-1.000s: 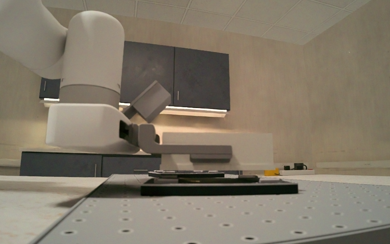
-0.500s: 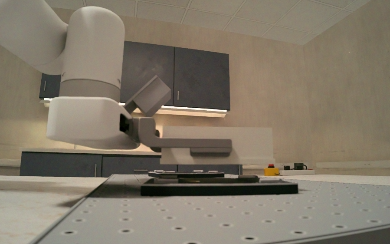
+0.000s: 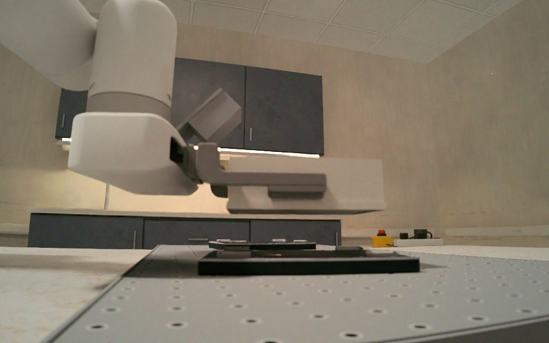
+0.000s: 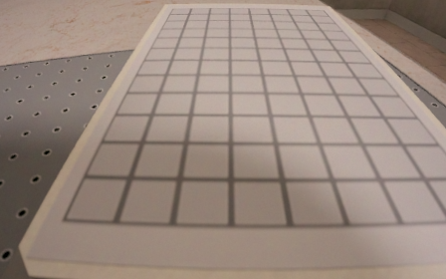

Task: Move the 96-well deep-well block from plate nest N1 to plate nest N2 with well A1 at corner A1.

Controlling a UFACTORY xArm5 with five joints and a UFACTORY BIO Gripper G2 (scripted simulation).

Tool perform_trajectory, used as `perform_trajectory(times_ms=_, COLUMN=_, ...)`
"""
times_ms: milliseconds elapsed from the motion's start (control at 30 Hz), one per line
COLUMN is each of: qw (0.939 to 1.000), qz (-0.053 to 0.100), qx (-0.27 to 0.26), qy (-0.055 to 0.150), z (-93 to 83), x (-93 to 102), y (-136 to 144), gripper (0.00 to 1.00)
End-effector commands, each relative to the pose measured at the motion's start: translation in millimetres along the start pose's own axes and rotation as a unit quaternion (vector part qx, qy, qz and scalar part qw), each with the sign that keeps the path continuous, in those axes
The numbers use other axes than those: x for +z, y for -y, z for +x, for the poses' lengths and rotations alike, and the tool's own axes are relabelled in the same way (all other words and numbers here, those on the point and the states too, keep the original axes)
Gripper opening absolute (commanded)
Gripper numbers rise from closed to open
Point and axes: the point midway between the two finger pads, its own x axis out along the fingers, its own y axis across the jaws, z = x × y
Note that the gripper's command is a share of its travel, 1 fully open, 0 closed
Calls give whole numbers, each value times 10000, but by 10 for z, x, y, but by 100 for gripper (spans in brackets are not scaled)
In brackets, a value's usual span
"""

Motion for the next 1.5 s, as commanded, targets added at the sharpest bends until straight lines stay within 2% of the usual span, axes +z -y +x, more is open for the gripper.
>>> perform_trajectory(times_ms=0, qw=10000, qz=14, qx=0, qy=17, z=11, x=77, y=1, gripper=0)
perform_trajectory(times_ms=867, qw=10000, qz=14, qx=0, qy=18, z=10, x=444, y=2, gripper=0)
perform_trajectory(times_ms=1300, qw=10000, qz=14, qx=0, qy=18, z=10, x=444, y=2, gripper=0)
perform_trajectory(times_ms=1467, qw=9965, qz=12, qx=832, qy=19, z=0, x=444, y=-164, gripper=0)
